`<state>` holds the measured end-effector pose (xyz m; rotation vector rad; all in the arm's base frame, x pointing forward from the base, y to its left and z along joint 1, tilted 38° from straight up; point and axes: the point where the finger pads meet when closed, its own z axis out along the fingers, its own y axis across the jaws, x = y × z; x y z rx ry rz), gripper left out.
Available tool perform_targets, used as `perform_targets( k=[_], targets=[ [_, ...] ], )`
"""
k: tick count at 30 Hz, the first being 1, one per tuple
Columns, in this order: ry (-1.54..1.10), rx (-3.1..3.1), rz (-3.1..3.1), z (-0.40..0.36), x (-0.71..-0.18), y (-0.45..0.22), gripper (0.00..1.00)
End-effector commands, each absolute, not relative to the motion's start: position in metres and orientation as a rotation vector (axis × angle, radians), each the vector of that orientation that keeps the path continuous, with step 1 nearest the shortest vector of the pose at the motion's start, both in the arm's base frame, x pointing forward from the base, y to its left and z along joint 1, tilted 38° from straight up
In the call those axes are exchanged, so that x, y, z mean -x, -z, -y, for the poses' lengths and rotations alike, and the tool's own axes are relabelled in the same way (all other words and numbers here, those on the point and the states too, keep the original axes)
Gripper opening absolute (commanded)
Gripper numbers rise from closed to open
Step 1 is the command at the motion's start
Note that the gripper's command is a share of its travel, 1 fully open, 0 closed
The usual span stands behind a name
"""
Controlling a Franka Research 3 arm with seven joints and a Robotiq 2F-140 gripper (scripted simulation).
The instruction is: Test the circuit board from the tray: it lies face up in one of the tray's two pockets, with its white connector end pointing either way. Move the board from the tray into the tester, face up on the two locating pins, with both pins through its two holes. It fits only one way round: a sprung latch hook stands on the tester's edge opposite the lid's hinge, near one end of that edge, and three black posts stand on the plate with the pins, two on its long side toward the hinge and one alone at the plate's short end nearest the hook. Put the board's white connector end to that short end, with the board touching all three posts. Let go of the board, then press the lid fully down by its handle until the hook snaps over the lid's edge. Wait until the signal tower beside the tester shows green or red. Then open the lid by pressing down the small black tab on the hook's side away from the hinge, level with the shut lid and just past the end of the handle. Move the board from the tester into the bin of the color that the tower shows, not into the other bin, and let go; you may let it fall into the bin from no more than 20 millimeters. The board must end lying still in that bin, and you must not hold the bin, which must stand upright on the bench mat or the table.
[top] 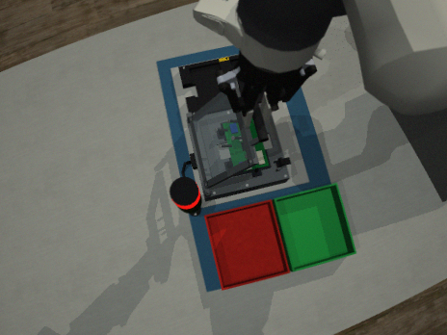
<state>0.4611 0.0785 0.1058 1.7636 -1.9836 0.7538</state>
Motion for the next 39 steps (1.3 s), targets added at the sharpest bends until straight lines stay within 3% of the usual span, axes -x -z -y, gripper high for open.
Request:
perform_targets(
  k=[1, 30, 31, 39],
  targets=[
    [-0.752, -1.768, 1.983, -0.0792, -0.4600, -0.1046, 0.16],
    [-0.752, -1.768, 1.983, -0.0794, -0.4590, -0.1043, 0.16],
    [-0.752, -1.768, 1.983, -0.0794, -0.4590, -0.1043, 0.00],
    [-0.752, -1.768, 1.983, -0.0794, -0.4590, -0.1043, 0.00]
  ],
)
